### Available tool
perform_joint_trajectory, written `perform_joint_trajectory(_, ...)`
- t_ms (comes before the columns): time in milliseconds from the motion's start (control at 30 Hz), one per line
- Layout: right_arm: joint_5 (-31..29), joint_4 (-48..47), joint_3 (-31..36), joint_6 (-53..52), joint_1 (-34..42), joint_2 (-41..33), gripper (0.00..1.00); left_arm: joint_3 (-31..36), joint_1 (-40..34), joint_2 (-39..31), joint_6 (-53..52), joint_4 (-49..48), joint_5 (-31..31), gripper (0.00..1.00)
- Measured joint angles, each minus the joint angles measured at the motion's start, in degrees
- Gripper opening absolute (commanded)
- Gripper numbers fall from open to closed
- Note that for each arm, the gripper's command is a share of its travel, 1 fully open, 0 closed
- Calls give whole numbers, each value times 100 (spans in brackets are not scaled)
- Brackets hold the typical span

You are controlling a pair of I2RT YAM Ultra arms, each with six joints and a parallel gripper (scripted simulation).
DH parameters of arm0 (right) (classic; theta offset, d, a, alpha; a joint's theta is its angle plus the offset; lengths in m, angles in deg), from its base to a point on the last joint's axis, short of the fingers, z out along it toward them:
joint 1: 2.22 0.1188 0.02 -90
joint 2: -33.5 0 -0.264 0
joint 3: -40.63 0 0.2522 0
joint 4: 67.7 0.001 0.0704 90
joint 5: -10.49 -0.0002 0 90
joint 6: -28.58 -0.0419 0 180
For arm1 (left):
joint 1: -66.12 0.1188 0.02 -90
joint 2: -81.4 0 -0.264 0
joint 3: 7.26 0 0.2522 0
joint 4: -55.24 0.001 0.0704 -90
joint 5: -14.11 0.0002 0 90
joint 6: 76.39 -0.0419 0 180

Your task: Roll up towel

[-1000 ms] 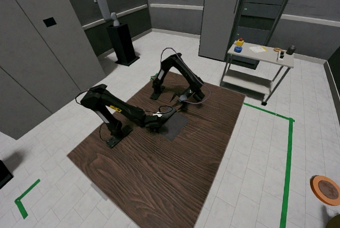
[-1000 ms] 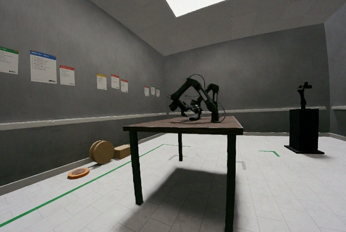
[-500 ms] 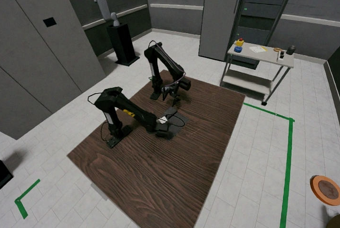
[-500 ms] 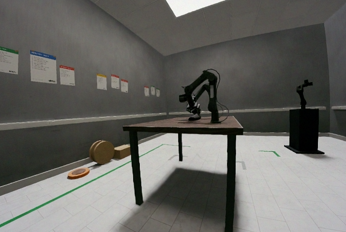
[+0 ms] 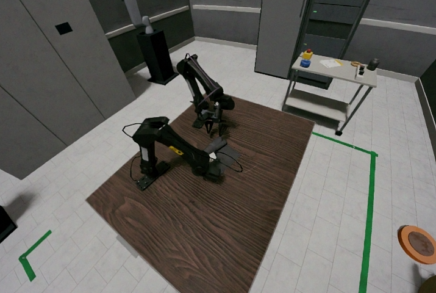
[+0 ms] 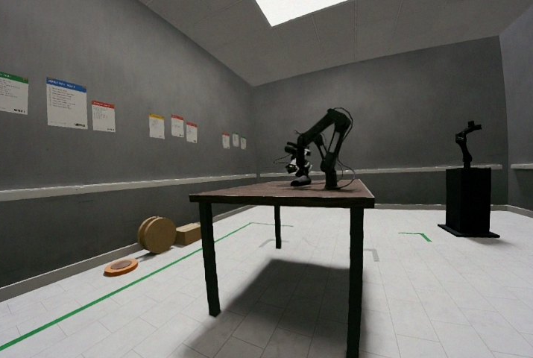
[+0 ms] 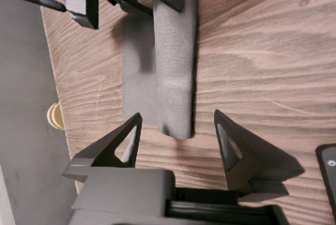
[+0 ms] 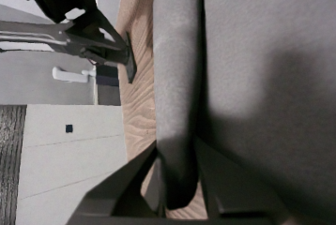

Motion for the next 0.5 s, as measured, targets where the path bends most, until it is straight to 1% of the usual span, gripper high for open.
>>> perform_joint_trajectory(100,24,85,-11,63,0,44,31,-11,31,24,-92,-109,24,98)
perform_joint_trajectory(333,48,94,-11,131,0,170,31,-463,350,761,-833,48,208,98)
perform_joint_trajectory(500,57,94,-11,149,0,186,31,-599,393,979,-1178,72,306,98)
